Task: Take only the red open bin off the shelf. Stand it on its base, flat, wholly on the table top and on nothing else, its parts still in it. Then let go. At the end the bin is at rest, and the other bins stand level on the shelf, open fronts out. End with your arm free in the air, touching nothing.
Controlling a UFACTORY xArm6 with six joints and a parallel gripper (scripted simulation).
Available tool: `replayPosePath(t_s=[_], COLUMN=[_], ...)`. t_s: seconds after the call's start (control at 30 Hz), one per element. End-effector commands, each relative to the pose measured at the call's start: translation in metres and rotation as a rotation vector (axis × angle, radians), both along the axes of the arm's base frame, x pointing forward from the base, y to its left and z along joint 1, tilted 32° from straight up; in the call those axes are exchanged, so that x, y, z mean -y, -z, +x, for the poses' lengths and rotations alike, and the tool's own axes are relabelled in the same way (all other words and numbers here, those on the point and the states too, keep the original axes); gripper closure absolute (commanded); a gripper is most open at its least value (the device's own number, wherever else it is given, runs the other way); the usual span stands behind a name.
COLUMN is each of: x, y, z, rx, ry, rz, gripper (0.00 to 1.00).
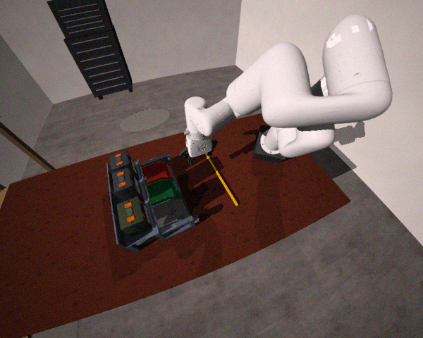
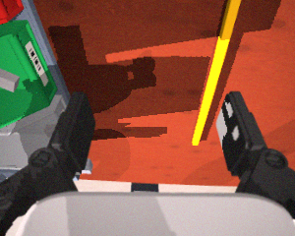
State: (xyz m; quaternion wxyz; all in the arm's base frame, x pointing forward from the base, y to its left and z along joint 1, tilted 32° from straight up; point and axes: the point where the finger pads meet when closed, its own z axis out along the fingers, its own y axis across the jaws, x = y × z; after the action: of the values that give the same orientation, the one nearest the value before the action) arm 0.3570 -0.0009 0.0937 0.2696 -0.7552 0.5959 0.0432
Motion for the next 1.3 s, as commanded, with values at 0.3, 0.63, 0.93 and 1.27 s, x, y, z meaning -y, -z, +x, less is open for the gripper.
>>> replayPosePath(t_s=[0.3, 0.63, 0.93, 1.27], x=[0.009, 0.014, 0.026, 0.026], y=[-0.003, -0.005, -0.012, -0.012], z=[0.038, 0.057, 0.104, 0.104], rx=[-0.003, -0.003, -0.002, -0.002], ry=[-0.002, -0.002, -0.002, -0.002], rz=[0.002, 0.002, 0.002, 0.002], gripper=[0.0, 0.0, 0.0, 0.0])
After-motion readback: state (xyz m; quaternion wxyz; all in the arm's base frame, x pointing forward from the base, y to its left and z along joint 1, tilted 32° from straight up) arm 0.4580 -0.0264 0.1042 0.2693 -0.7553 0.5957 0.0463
